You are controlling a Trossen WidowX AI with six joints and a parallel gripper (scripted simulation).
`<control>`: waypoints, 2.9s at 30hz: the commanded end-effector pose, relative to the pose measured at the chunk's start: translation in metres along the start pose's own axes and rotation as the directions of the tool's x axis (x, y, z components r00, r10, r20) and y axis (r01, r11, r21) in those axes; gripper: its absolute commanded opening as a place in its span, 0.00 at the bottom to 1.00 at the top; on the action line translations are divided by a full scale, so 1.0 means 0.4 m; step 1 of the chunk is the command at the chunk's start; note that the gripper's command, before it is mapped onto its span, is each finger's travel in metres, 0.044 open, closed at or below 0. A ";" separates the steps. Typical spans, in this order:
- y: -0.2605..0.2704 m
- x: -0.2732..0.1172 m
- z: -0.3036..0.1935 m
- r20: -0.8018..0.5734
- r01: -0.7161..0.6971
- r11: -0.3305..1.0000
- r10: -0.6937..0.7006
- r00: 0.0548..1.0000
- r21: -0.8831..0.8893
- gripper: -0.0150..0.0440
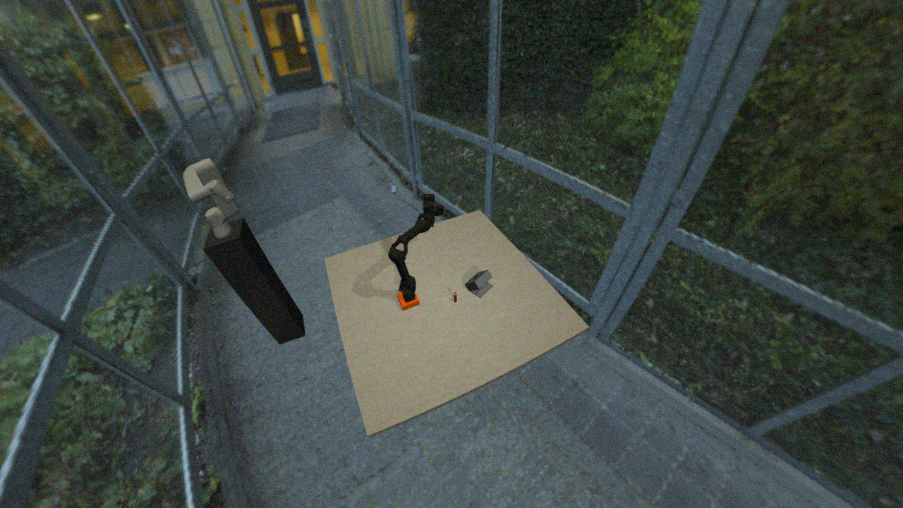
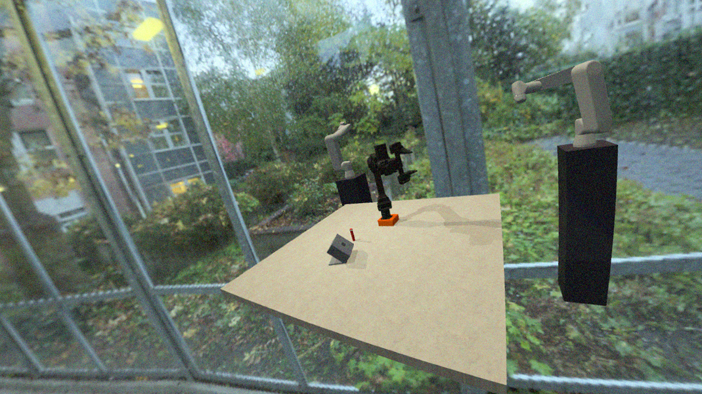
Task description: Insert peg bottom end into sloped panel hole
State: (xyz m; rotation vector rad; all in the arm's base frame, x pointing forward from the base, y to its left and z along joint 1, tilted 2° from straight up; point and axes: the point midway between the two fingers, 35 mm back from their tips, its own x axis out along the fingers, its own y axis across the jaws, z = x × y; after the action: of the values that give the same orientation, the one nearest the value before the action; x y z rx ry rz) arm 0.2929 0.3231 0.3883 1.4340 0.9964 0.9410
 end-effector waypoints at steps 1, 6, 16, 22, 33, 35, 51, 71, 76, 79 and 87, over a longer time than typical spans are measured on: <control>-0.001 -0.001 0.003 0.003 0.002 1.000 -0.002 1.000 0.000 0.98; -0.034 -0.026 0.067 0.084 0.044 0.999 -0.043 0.996 -0.005 1.00; -0.105 -0.078 0.182 0.229 0.177 0.979 -0.149 0.962 -0.105 1.00; -0.156 -0.125 0.253 0.317 0.290 0.943 -0.228 0.921 -0.165 1.00; -0.251 -0.232 0.365 0.448 0.509 0.829 -0.374 0.812 -0.232 1.00; -0.268 -0.254 0.382 0.467 0.548 0.801 -0.400 0.789 -0.239 1.00; -0.400 -0.451 0.479 0.554 0.810 0.528 -0.607 0.570 -0.255 1.00; -0.543 -0.719 0.495 0.498 0.948 0.158 -0.820 0.281 -0.275 1.00; -0.572 -0.782 0.484 0.457 0.950 0.076 -0.863 0.215 -0.304 1.00; -0.589 -0.818 0.474 0.428 0.945 0.032 -0.886 0.178 -0.326 1.00; -0.626 -0.909 0.440 0.339 0.916 -0.055 -0.936 0.090 -0.397 1.00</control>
State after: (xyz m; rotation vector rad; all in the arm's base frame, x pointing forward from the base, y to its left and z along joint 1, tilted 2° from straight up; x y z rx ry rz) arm 0.3288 -0.0563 0.1207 -0.0056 1.2443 0.0512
